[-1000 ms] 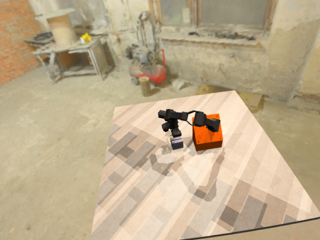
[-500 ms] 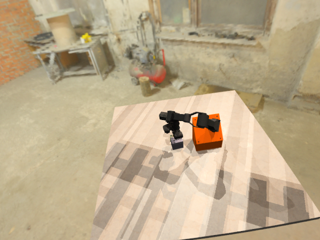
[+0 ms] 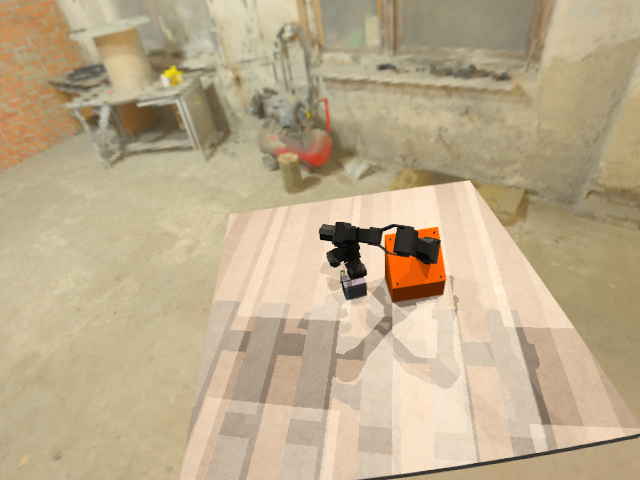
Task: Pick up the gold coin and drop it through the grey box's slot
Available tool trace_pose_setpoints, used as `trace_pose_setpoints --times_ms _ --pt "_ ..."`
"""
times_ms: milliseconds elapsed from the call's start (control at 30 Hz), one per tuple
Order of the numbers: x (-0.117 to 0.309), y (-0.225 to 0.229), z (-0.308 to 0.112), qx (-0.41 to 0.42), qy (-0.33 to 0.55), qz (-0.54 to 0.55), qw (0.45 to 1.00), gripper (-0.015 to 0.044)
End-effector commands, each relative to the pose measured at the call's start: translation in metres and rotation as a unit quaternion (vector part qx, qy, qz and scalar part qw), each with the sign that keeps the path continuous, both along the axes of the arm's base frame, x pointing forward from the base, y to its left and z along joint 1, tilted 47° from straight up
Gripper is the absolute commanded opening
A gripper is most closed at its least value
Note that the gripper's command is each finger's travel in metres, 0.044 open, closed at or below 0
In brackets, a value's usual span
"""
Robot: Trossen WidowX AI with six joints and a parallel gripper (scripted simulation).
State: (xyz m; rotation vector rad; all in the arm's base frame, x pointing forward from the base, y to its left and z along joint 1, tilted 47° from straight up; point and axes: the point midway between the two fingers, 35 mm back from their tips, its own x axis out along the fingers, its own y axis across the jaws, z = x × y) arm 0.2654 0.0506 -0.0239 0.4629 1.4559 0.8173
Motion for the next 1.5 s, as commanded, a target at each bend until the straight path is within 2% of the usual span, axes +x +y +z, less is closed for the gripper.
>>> trace_pose_setpoints --times_ms 0,1467 --pt "-0.001 0.002 0.002 0.000 -0.001 0.000 1.000 0.0000" --pt "-0.001 0.012 -0.006 -0.001 0.002 -0.001 1.000 0.0000"
